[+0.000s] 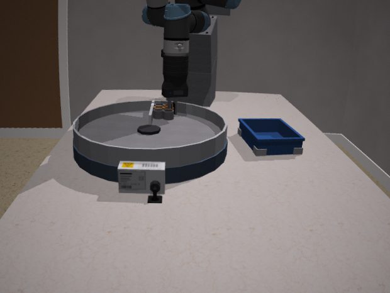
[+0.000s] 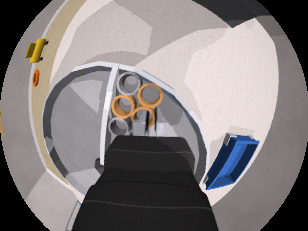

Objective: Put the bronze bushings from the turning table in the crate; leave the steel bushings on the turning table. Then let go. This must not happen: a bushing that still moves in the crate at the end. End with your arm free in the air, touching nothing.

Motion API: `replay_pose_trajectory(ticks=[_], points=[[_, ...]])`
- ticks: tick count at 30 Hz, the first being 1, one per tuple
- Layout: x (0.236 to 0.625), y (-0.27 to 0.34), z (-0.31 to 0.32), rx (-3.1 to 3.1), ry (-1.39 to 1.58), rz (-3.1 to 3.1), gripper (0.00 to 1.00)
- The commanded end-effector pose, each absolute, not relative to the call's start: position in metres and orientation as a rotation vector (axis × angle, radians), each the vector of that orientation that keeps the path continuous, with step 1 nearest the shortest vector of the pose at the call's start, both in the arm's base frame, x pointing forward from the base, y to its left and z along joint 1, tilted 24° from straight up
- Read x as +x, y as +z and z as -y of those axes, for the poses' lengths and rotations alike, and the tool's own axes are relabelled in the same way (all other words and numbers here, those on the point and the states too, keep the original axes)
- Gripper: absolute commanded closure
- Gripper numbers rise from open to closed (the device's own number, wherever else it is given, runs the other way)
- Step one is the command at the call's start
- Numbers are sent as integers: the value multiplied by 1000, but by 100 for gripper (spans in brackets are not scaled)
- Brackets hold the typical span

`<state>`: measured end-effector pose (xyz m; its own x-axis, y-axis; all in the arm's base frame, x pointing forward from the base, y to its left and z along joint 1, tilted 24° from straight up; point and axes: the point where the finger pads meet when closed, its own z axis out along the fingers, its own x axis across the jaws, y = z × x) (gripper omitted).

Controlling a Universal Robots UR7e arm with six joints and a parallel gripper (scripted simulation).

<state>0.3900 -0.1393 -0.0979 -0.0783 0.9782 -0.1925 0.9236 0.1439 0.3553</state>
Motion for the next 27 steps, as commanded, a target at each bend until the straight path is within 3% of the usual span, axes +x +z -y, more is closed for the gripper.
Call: replay_pose_trajectory(ticks=[1,27], points=[[390,-98,139,1823,197,-2049,100],[389,-97,136,1823,195,-2048,100]])
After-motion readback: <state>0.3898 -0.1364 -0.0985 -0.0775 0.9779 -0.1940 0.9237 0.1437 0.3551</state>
